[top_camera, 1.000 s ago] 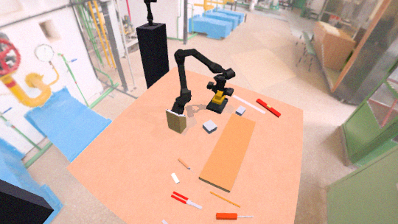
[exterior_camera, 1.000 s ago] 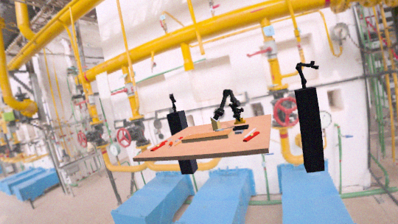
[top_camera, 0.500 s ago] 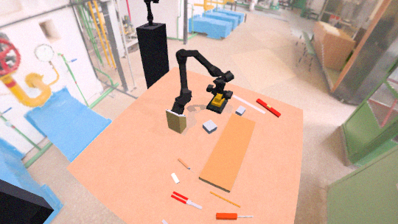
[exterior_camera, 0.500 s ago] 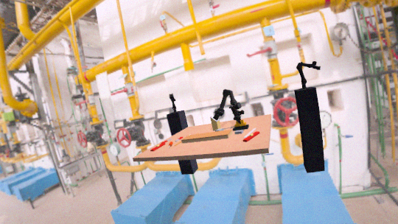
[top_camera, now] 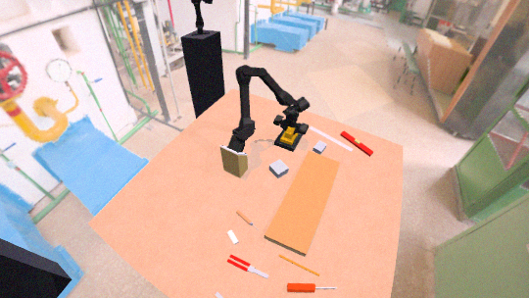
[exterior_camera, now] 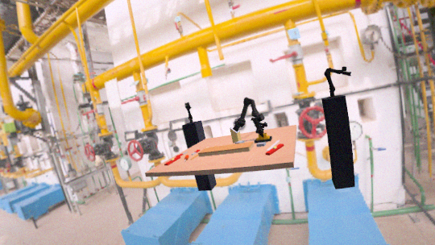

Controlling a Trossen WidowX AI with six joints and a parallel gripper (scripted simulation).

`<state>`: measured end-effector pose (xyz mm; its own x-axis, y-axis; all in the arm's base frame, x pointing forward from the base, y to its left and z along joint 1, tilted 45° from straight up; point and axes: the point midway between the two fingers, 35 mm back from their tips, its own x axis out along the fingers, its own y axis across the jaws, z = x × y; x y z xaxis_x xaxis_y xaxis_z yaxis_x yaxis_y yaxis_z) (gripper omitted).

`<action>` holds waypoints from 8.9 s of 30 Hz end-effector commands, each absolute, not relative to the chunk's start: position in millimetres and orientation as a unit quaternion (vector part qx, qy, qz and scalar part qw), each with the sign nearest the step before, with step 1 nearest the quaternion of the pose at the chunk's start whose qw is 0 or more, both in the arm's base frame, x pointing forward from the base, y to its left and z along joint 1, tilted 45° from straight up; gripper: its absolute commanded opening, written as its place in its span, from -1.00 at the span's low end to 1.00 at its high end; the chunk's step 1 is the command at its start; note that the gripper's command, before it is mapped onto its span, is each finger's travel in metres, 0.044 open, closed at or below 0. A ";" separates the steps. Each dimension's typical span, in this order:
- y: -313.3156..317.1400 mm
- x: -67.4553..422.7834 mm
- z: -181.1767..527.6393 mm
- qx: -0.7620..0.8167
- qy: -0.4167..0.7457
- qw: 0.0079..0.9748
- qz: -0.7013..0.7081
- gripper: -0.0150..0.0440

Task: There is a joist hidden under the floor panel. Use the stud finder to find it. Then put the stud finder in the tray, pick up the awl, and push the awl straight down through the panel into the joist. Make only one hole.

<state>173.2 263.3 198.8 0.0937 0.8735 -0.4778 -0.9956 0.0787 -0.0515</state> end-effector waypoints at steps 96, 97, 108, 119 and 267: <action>-127.3 148.9 -188.6 0.367 0.681 0.613 0.160 1.00; -126.2 149.1 -189.8 0.367 0.681 0.613 0.160 1.00; -113.7 150.7 -202.6 0.367 0.681 0.613 0.160 1.00; -102.6 151.4 -213.1 0.368 0.680 0.613 0.161 1.00; -93.3 370.5 49.0 -0.638 0.683 0.278 0.222 -0.49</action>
